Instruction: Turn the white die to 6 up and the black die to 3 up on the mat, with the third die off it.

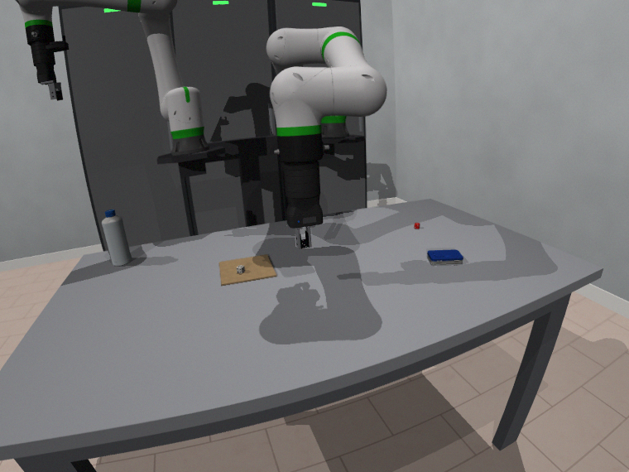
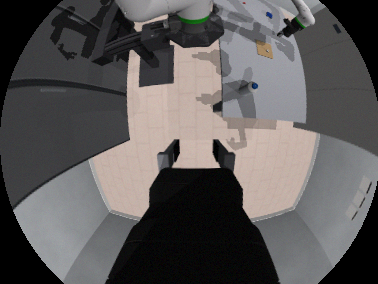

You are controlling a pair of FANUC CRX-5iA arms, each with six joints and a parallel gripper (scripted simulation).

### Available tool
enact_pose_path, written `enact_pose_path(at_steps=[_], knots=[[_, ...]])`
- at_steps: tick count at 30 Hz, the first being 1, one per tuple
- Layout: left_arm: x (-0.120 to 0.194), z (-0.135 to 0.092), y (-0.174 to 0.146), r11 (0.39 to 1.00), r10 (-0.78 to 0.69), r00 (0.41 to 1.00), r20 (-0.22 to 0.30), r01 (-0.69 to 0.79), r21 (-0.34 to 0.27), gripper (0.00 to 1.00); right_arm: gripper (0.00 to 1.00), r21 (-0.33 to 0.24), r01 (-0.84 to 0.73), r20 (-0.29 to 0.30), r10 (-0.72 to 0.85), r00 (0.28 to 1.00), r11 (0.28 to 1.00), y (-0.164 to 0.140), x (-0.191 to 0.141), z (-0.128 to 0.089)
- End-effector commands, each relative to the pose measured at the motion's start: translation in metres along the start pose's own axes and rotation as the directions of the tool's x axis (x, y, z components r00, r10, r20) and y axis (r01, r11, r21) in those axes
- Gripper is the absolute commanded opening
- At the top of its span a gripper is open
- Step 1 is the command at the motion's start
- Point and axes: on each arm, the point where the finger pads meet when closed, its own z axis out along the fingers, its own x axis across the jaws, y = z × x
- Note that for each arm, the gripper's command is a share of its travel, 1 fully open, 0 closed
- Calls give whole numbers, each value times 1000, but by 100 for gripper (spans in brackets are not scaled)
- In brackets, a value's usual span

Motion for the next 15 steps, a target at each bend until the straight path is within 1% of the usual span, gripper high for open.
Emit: enact_pose_path(at_steps=[1,6,15], knots=[[0,-16,1,1000,0,1000,1,0,-2,34,100,-2,0,0,0,1000,1000,0,0,-1],[0,-20,1,1000,0,1000,1,0,-2,34,100,-2,0,0,0,1000,1000,0,0,-1],[0,-19,1,1000,-7,1000,1,7,-2,34,100,-2,0,0,0,1000,1000,0,0,-1]])
